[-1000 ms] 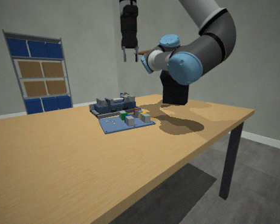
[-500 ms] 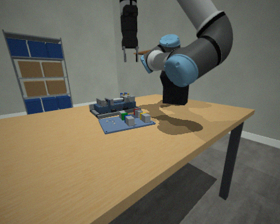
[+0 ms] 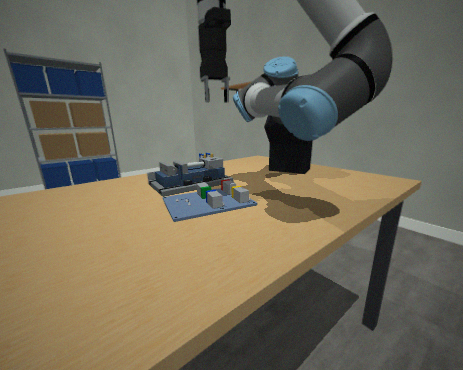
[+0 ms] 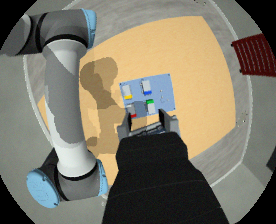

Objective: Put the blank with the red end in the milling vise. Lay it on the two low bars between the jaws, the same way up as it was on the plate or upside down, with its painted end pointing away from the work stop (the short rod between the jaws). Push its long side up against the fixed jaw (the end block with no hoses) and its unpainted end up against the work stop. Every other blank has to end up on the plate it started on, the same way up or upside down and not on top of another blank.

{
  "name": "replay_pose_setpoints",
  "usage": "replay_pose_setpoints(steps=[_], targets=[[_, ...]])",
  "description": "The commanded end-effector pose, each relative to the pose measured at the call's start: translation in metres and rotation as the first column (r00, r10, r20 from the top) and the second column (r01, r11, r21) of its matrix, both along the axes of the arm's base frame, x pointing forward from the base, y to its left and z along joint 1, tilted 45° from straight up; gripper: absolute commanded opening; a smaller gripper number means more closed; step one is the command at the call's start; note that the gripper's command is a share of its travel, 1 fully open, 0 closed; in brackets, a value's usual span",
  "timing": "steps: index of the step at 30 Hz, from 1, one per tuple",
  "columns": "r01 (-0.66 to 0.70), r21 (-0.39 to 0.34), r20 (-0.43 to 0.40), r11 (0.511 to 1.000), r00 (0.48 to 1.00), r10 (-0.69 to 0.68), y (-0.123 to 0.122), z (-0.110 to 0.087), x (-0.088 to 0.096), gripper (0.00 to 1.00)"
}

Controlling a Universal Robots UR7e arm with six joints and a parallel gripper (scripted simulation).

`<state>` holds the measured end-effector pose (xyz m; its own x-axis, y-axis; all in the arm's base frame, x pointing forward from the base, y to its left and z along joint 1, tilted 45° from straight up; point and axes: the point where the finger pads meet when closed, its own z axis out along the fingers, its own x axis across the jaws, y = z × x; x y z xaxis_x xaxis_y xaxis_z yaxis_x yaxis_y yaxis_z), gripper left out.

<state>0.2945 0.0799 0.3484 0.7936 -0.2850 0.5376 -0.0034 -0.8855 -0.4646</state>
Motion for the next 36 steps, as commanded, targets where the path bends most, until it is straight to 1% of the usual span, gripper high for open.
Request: replay_pose_setpoints(steps=[1,36], targets=[[-0.054,-0.042,0.023,0.998,0.998,0.055,-0.0016,-0.0006,0.0002,1.00],[-0.065,-0.056,0.030,0.996,0.997,0.066,-0.0016,-0.0003,0.0001,1.00]])
